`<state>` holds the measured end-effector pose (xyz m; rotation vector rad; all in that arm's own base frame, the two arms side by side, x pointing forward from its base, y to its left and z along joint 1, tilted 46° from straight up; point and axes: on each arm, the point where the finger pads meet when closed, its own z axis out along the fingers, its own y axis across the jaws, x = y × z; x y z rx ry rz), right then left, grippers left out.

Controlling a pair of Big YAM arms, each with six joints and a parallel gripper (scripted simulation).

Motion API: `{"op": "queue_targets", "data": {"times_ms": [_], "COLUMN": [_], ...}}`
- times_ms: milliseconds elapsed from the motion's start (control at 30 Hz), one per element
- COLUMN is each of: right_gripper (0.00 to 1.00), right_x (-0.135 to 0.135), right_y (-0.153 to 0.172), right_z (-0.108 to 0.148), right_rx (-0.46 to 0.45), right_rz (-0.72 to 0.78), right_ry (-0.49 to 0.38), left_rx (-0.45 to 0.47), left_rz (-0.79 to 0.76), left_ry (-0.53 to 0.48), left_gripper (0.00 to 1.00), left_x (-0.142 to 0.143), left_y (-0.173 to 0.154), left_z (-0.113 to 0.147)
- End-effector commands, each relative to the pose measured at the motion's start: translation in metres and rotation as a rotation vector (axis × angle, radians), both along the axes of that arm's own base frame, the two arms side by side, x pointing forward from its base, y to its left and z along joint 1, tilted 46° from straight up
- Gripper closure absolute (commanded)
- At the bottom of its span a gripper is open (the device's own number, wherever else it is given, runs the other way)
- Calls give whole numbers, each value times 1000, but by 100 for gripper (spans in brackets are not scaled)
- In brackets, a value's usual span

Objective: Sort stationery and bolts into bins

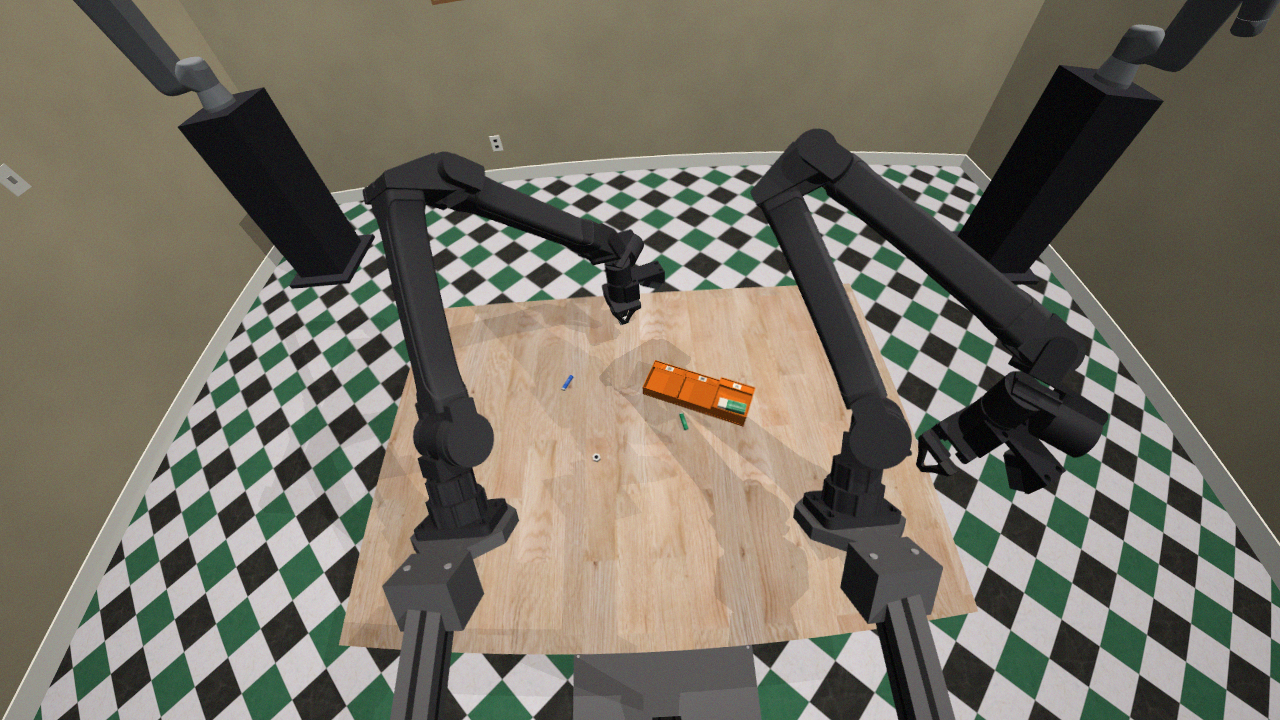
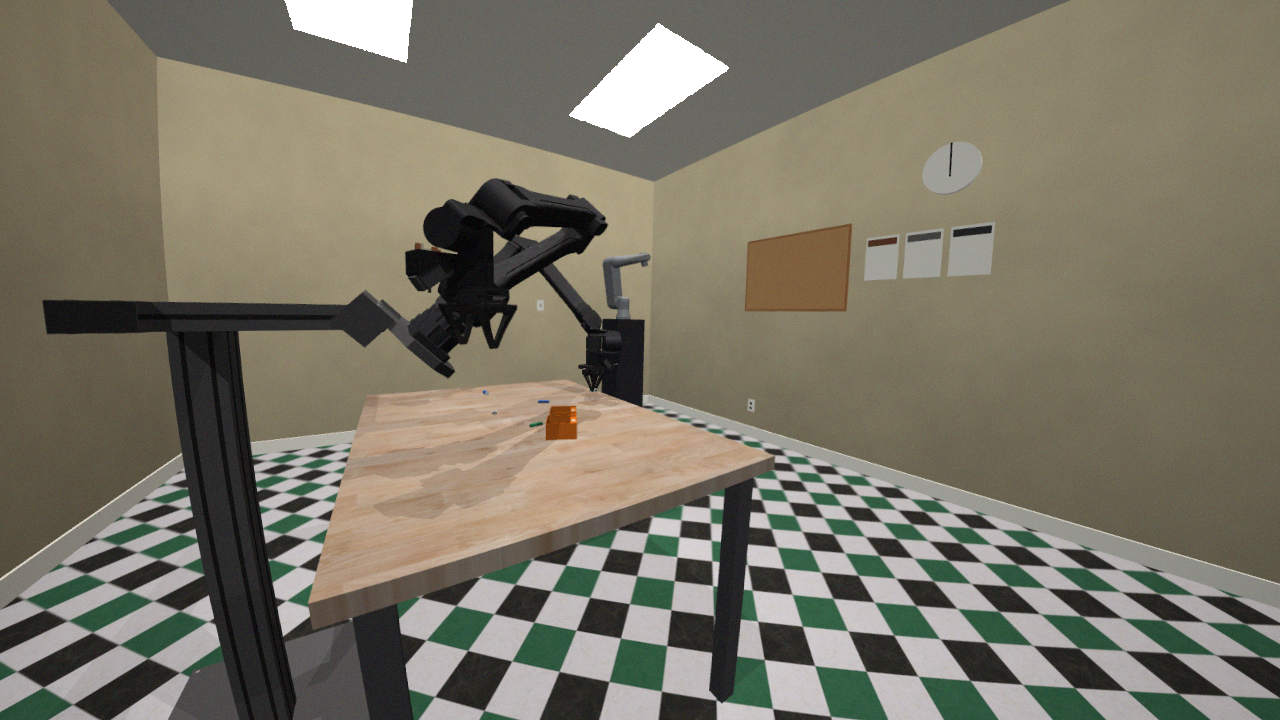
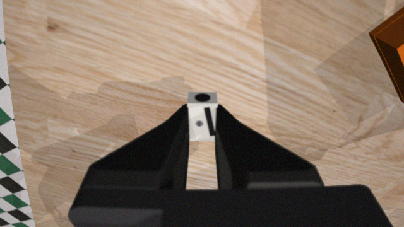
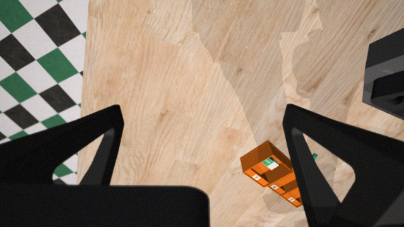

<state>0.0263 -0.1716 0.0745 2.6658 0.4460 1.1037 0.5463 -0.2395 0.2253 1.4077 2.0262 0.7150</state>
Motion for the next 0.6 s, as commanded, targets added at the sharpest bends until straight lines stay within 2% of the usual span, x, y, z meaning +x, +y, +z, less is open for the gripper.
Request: {"op": "queue_targets", "data": {"times_ms": [0,33,67,200,233,267,400,433,467,567], "right_gripper": [0,0,0,0,0,0,0,0,0,0], "right_x": [-10,-10,-10,-10,-10,-10,-10,-10,-10,-10], "right_y": [-12,-12,-12,-12,-12,-12,-12,-12,-12,-12], "right_z": [8,8,8,8,8,8,8,8,8,8], "right_rx": [-6,-6,-6,-6,-6,-6,-6,-6,-6,-6], "right_rz": [-23,-23,-23,-23,-23,-23,-23,-23,-23,-23], "right_ry": [7,7,7,7,7,7,7,7,7,7], "left_rx": [-29,-29,-13,-13,-29,-13,-13,-29,-13,-13], "left_rz": [-3,-3,-2,-2,-3,-2,-2,-3,-2,-2], "left_ry": [-39,-39,-21,-21,-39,-21,-21,-39,-21,-21], "left_gripper": [90,90,90,90,90,90,90,90,90,90], "left_x": [1,1,2,2,1,2,2,0,2,2], "left_y": [-8,-8,-4,-4,-8,-4,-4,-8,-4,-4], "left_z": [30,30,14,14,30,14,14,30,14,14]}}
